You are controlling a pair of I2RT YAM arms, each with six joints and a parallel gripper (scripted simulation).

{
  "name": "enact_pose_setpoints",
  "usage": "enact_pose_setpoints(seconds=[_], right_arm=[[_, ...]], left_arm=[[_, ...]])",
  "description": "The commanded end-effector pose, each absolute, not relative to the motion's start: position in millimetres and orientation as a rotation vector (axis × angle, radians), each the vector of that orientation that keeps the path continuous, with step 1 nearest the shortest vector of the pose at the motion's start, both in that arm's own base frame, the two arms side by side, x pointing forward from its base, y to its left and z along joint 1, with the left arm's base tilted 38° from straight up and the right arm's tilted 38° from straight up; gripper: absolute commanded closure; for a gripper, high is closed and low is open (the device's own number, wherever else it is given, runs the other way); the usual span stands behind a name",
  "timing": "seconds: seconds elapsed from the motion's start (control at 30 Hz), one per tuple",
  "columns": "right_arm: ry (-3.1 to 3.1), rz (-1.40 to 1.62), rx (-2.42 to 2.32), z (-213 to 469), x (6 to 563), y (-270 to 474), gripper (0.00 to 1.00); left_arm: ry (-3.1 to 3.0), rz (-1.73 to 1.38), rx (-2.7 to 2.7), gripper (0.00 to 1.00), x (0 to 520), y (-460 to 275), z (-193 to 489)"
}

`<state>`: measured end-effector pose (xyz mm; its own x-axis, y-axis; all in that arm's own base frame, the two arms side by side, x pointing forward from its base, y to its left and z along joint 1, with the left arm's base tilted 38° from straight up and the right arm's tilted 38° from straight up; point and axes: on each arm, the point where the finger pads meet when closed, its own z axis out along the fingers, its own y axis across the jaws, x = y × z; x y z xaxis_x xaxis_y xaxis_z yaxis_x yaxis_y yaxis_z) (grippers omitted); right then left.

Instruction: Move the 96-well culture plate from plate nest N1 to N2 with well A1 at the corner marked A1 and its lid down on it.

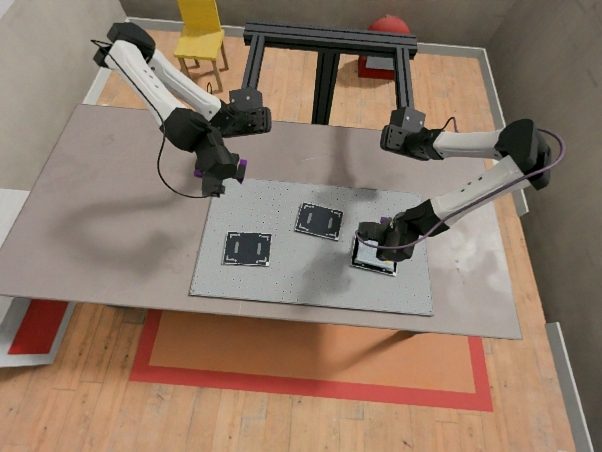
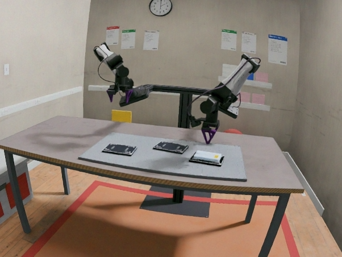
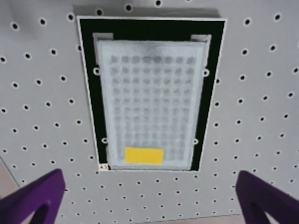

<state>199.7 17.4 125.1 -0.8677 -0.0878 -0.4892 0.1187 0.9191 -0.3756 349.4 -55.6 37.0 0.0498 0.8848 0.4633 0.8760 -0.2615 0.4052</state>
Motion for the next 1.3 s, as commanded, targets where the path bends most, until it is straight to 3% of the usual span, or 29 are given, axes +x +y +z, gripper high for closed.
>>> enact_pose_setpoints(seconds=[0.0, 0.93, 1.27], right_arm=[[2.561, -0.540, 0.013, 127, 200, 18, 0.00], [2.561, -0.540, 0.013, 127, 200, 18, 0.00], [2.561, -0.540, 0.013, 127, 200, 18, 0.00]], left_arm=[[1.888, 1.020, 2.265, 0.00, 350, -60, 40], [1.888, 1.020, 2.265, 0.00, 350, -60, 40], [2.134, 0.981, 1.909, 0.00, 302, -47, 59]])
